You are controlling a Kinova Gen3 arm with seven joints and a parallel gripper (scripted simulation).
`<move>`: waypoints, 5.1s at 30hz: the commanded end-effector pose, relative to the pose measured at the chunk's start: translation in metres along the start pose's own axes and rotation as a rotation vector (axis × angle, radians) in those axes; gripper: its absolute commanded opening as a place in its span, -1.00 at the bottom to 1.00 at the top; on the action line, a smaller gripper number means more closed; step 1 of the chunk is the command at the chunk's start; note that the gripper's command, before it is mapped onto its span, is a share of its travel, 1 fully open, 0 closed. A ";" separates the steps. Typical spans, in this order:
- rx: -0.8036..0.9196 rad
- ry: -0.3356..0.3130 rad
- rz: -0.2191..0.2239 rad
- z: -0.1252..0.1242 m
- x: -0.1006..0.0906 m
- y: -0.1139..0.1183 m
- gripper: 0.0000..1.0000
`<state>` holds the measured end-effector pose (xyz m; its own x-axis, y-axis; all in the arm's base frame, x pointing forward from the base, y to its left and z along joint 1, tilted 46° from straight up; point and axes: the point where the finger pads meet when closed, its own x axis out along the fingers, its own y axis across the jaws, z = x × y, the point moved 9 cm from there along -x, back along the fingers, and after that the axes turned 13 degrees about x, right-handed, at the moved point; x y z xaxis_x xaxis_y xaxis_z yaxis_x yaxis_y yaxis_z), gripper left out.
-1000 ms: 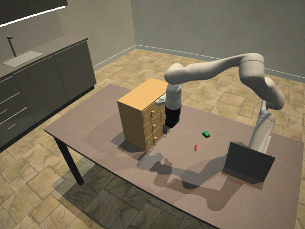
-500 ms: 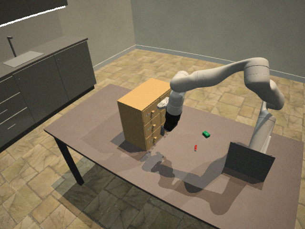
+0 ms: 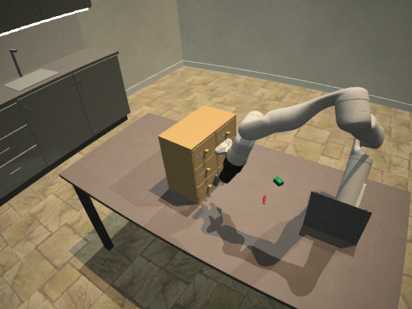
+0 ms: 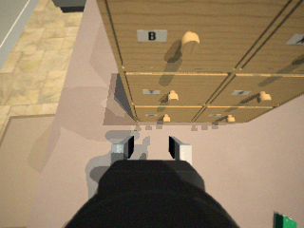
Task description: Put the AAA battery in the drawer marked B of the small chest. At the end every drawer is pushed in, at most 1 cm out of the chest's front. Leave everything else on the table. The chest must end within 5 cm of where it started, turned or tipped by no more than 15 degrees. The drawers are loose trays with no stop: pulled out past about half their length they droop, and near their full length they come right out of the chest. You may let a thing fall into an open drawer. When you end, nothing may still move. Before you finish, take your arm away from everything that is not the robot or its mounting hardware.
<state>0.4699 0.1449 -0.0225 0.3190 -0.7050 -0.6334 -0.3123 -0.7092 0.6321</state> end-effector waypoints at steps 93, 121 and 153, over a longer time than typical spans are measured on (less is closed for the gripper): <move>-0.008 0.235 -0.057 0.032 0.102 0.005 1.00; -0.008 0.235 -0.057 0.032 0.102 0.005 1.00; -0.008 0.235 -0.057 0.032 0.102 0.005 1.00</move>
<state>0.4721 0.0705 -0.0982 0.5347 -0.6431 -0.5482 -0.2788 -0.7466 0.6040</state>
